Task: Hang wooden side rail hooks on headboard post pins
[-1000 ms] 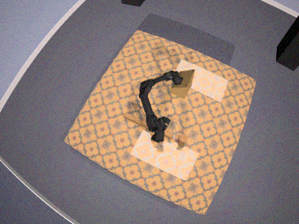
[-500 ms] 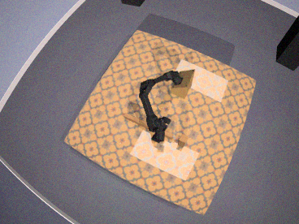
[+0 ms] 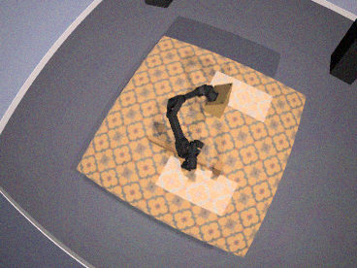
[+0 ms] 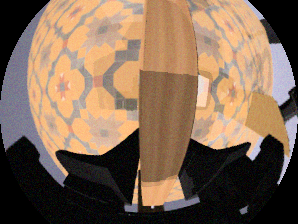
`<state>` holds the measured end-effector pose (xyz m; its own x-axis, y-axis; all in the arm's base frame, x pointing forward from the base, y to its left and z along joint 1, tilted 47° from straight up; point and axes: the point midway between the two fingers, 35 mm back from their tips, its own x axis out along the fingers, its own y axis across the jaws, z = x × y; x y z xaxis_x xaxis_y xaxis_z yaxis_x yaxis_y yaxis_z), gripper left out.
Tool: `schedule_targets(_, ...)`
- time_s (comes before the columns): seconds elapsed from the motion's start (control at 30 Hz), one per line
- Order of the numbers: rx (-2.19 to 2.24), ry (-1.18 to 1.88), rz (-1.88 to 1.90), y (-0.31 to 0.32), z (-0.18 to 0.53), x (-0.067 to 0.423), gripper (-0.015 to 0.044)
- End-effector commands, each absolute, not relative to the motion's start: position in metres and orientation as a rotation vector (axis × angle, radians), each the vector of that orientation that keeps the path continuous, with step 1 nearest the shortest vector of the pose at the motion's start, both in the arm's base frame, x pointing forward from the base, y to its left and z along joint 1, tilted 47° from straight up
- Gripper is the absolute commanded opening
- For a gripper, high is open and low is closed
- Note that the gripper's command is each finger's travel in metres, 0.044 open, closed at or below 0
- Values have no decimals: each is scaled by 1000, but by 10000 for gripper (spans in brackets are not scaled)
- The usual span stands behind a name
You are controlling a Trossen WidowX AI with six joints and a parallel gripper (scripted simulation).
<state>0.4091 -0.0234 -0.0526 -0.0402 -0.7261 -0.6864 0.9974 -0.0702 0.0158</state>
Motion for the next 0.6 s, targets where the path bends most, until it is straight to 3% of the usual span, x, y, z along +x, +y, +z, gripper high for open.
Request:
schedule_targets(0.0, 637, 562, -1531, -15, -51, 412, 0)
schedule_targets(0.57, 637, 562, -1531, -13, -51, 414, 0)
